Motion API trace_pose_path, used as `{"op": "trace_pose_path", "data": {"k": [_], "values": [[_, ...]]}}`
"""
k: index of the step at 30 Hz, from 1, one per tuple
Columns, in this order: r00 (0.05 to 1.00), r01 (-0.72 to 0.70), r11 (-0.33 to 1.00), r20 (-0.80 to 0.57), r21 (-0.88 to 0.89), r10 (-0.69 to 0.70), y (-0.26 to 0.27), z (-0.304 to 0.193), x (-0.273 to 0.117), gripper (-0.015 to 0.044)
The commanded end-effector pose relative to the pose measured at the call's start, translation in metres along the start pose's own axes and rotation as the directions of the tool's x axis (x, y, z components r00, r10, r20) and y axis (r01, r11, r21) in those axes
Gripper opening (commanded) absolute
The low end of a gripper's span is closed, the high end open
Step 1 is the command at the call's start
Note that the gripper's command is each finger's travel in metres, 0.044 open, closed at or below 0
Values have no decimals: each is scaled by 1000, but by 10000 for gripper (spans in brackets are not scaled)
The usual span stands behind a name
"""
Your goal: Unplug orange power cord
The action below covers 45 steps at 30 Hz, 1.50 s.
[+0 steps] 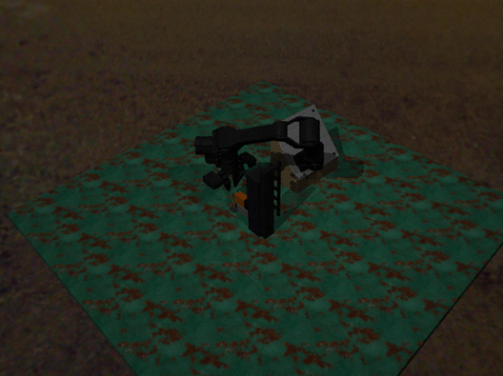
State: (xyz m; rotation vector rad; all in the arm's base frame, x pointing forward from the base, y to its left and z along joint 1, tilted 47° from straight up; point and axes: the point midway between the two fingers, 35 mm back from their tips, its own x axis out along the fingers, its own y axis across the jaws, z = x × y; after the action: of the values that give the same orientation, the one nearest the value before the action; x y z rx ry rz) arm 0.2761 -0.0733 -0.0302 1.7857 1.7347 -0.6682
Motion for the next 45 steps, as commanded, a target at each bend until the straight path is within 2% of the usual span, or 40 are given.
{"op": "trace_pose_path", "data": {"k": [1,14,45], "values": [[1000,0,1000,-3,0,0,0,-1,1,160],[1000,-5,1000,-9,13,5,0,-3,-6,160],[1000,-4,1000,-11,14,4,-1,-47,-6,160]]}}
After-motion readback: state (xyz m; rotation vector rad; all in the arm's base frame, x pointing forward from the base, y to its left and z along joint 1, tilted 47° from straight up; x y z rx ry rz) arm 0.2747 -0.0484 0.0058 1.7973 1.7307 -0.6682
